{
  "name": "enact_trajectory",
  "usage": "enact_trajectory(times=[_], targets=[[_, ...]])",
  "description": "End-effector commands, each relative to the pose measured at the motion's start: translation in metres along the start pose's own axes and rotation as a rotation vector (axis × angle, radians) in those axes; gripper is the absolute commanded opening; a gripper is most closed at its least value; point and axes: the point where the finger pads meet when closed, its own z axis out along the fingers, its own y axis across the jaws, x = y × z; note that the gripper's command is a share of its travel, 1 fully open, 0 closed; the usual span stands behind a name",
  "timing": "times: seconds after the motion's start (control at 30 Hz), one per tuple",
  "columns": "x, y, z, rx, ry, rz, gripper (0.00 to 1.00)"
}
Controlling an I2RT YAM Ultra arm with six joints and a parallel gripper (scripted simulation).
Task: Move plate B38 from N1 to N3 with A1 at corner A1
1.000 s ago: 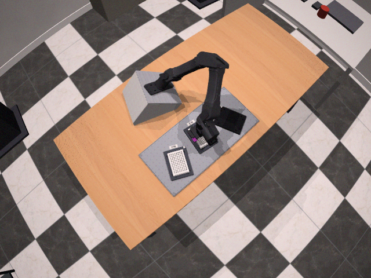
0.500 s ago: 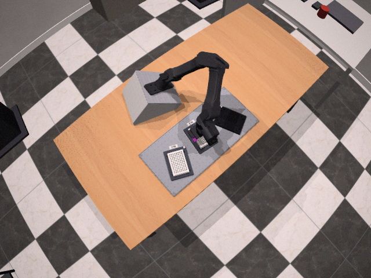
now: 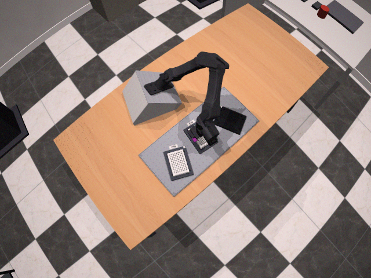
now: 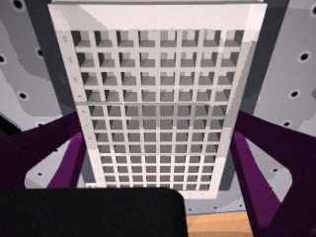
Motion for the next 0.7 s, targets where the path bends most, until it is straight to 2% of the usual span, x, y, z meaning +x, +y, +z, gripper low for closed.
enact_trajectory(times=[0.0, 0.67], targets=[[-0.0028, -0.0006, -0.0023, 0.002, -0.012, -0.002, 0.00], [-0.0026, -0.0007, 0.0003, 0.002, -0.012, -0.002, 0.00]])
